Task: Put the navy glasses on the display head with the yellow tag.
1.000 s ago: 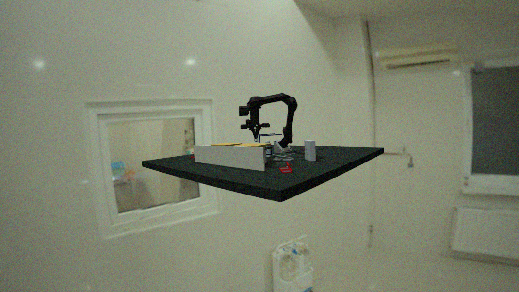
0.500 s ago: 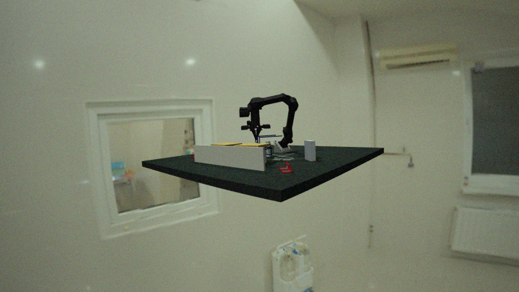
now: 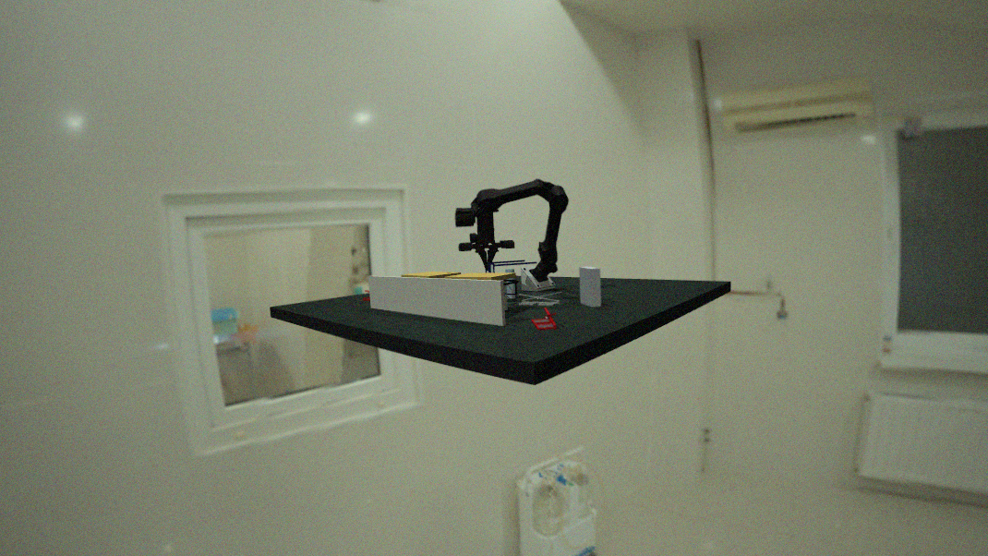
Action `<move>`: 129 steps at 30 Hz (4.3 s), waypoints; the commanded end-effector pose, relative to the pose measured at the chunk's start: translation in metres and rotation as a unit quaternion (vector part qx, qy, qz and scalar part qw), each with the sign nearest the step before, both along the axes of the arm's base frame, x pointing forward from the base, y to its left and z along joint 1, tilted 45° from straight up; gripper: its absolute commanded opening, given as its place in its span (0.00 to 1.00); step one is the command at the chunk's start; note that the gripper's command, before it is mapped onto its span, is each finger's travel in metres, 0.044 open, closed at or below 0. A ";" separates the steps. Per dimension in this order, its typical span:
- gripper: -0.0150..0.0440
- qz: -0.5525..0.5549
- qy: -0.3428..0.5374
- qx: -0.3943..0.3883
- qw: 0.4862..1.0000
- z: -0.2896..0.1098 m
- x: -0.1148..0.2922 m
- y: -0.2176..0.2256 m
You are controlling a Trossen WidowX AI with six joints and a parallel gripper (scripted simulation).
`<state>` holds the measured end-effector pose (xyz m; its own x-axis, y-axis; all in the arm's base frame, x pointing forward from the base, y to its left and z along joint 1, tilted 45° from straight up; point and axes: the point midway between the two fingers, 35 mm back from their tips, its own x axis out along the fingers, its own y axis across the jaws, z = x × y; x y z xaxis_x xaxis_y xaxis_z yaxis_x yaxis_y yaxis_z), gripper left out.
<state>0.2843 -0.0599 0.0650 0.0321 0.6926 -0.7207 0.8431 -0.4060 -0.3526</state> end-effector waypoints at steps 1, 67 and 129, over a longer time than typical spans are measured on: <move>0.25 -0.004 0.000 0.001 1.000 -0.002 0.001 0.002; 0.25 -0.005 0.001 0.002 1.000 -0.040 0.003 0.040; 0.25 -0.004 0.001 0.005 1.000 -0.055 0.000 0.057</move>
